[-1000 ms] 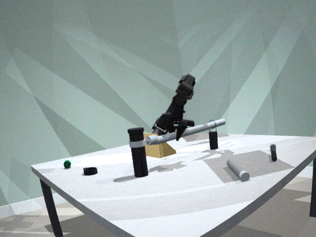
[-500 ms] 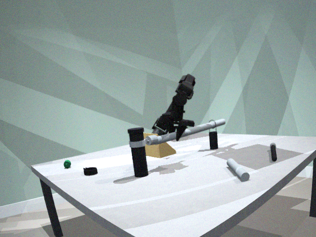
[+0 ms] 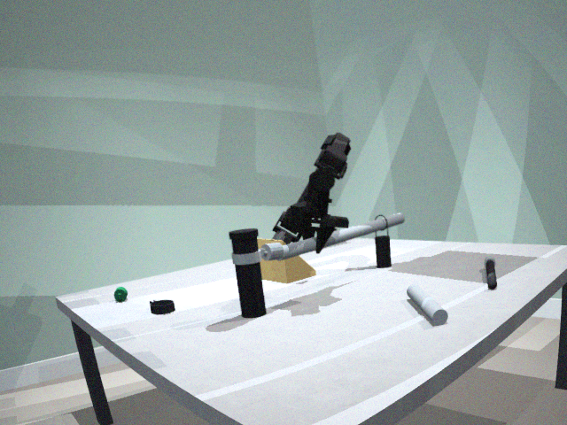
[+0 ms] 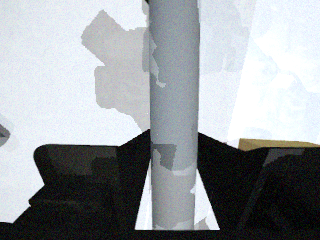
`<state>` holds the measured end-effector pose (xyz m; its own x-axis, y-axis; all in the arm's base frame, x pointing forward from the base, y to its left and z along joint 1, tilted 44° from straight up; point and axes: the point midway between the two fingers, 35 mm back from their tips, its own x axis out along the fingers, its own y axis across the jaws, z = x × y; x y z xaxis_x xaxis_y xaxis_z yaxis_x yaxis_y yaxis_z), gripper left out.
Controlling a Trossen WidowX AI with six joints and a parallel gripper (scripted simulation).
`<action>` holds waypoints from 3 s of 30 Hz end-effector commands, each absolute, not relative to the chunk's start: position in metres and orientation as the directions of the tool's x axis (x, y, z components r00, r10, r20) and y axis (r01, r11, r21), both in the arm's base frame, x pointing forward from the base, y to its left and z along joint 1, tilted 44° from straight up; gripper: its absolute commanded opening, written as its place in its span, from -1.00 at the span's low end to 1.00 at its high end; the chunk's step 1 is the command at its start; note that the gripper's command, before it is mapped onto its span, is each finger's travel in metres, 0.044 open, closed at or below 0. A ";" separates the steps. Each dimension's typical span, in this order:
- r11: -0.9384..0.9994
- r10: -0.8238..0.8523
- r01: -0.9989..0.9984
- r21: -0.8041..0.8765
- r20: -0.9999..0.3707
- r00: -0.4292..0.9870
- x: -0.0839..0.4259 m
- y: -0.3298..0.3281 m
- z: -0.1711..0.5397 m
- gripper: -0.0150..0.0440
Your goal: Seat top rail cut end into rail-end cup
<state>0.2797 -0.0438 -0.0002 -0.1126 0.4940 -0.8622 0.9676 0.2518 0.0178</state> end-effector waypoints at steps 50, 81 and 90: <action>0.263 0.507 0.965 -0.002 -0.850 -0.140 0.282 -0.044 0.001 -0.49; 0.264 0.507 0.964 -0.003 -0.850 -0.142 0.284 -0.040 0.020 -0.49; 0.272 0.504 0.962 -0.009 -0.851 -0.151 0.285 -0.049 0.009 -0.49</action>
<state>0.2814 -0.0392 0.0120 -0.1635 0.5162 -0.8407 0.9593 0.2820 -0.0134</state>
